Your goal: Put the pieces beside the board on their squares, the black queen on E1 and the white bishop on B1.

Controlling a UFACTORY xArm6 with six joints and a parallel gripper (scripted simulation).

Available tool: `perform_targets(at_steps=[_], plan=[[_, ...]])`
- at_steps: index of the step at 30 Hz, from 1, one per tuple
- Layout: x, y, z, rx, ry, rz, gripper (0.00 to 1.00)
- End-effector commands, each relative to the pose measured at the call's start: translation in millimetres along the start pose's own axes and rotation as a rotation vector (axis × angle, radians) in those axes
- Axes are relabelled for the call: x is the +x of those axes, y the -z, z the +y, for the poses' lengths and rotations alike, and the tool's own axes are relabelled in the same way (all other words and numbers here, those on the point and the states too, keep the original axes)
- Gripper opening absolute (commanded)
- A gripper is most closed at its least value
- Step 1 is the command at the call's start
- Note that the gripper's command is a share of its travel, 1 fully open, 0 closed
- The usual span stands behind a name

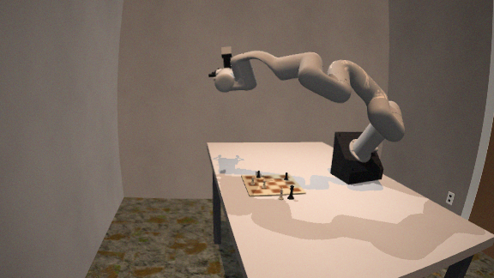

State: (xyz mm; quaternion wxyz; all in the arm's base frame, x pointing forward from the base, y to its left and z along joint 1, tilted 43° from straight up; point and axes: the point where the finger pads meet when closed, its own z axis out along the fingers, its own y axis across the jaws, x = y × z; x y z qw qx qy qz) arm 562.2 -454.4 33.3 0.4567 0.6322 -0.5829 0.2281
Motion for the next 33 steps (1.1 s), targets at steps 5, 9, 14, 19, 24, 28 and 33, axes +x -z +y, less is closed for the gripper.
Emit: perform_targets(at_steps=[5, 9, 14, 19, 24, 28, 33], plan=[[-15.7, 115.4, -27.4, 0.024, -0.106, -0.009, 1.00], [-28.4, 163.9, -33.9, 0.038, -0.137, -0.021, 1.00], [-46.5, 224.6, -37.3, 0.051, -0.162, -0.035, 1.00], [-65.2, 277.6, -35.3, 0.064, -0.182, -0.052, 1.00], [-82.7, 320.7, -30.1, 0.076, -0.198, -0.069, 1.00], [-100.4, 361.2, -22.0, 0.087, -0.209, -0.087, 1.00], [-118.2, 398.8, -11.7, 0.097, -0.215, -0.105, 1.00]])
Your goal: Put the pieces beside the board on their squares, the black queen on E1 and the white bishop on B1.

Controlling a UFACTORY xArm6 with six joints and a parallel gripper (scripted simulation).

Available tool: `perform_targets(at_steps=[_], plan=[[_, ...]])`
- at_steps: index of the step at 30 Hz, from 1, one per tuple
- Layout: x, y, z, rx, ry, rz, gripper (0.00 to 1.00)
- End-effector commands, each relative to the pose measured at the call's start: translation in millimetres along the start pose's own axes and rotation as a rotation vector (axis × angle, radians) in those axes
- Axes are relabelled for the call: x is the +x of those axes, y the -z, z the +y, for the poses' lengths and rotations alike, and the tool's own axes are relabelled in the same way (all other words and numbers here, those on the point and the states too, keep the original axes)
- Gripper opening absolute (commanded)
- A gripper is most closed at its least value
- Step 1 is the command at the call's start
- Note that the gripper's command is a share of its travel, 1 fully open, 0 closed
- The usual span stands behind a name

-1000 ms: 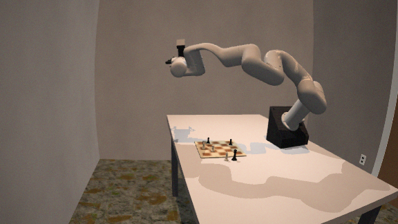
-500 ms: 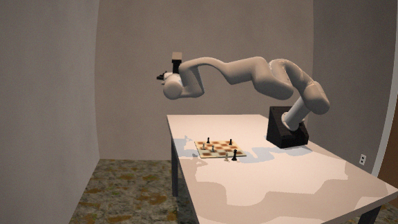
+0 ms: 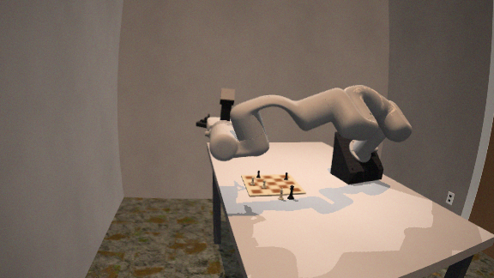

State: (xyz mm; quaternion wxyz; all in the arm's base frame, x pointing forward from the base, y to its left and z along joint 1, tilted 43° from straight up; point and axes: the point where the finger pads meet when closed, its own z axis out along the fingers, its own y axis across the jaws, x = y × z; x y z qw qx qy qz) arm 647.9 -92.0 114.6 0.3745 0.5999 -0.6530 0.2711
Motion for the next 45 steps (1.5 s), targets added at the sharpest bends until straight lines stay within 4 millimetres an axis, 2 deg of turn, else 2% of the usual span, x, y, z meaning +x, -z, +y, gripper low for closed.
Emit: perform_targets(at_steps=[1, 2, 4, 5, 7, 8, 10, 11, 14, 15, 16, 17, 19, 20, 21, 22, 23, 24, 27, 29, 31, 36, 45], plan=[[-28.1, 61.1, 19.1, 0.010, -0.016, -0.032, 1.00], [-31.1, 67.3, 21.2, 0.010, -0.016, -0.032, 1.00], [-31.1, 67.3, 21.2, 0.010, -0.016, -0.032, 1.00], [-47.8, 98.8, 35.3, 0.016, -0.016, -0.049, 1.00], [-47.8, 98.8, 35.3, 0.016, -0.016, -0.049, 1.00], [-63.0, 127.0, 50.2, 0.022, -0.014, -0.065, 1.00], [-63.2, 127.4, 50.4, 0.022, -0.014, -0.065, 1.00], [-77.1, 153.3, 66.0, 0.026, -0.010, -0.079, 1.00], [-77.1, 153.3, 66.0, 0.026, -0.010, -0.079, 1.00], [-89.6, 176.4, 81.7, 0.029, -0.005, -0.092, 1.00], [-89.6, 176.4, 81.7, 0.029, -0.005, -0.092, 1.00], [-100.6, 196.8, 97.1, 0.033, 0.002, -0.103, 1.00], [-100.6, 196.8, 97.1, 0.033, 0.002, -0.103, 1.00], [-110.2, 214.7, 111.8, 0.035, 0.009, -0.112, 1.00], [-110.2, 214.7, 111.8, 0.035, 0.009, -0.112, 1.00], [-118.5, 230.2, 125.6, 0.037, 0.016, -0.121, 1.00], [-118.5, 230.2, 125.6, 0.037, 0.016, -0.121, 1.00], [-125.5, 243.5, 138.2, 0.039, 0.023, -0.127, 1.00], [-131.4, 254.7, 149.5, 0.041, 0.030, -0.133, 1.00], [-140.1, 271.5, 167.6, 0.043, 0.041, -0.141, 1.00], [-140.1, 271.5, 167.6, 0.043, 0.041, -0.141, 1.00], [-149.2, 289.2, 188.3, 0.045, 0.055, -0.150, 1.00], [-149.7, 290.3, 189.6, 0.045, 0.056, -0.150, 1.00]])
